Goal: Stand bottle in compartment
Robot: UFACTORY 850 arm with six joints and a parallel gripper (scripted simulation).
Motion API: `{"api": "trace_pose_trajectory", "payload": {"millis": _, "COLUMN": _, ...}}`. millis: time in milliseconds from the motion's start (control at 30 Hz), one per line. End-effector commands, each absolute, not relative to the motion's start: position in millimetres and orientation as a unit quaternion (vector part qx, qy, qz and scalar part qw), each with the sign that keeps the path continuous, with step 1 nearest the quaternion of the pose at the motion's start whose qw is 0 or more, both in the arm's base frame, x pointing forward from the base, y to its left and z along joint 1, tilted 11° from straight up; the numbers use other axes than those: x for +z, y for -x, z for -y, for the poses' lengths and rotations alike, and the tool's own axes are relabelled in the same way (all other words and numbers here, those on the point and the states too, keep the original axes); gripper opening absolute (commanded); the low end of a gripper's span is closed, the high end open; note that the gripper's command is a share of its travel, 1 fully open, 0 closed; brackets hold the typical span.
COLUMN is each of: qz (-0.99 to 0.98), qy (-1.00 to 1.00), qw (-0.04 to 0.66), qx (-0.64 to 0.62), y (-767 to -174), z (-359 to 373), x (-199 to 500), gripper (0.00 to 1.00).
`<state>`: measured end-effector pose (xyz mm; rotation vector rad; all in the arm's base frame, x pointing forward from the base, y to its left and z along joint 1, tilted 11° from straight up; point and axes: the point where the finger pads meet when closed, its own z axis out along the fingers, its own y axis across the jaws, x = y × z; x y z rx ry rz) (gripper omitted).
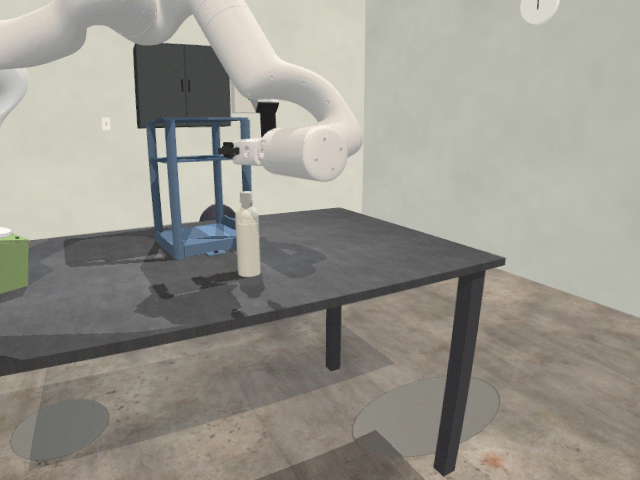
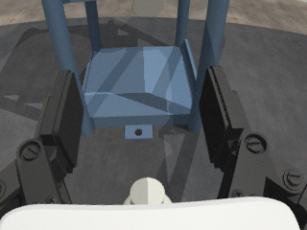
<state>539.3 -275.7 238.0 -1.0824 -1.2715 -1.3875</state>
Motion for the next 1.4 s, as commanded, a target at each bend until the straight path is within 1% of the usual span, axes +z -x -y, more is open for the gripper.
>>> {"api": "trace_pose_trajectory", "payload": {"millis": 0, "qz": 0.519, "qy": 0.441, "qw": 0.466, "qx": -0.565, "y": -541, "z": 276, "x": 230, "gripper": 0.73}}
{"api": "trace_pose_trajectory", "payload": {"millis": 1367, "qz": 0.519, "qy": 0.441, "qw": 0.466, "qx": -0.565, "y": -563, "z": 268, "x": 114, "gripper": 0.73}}
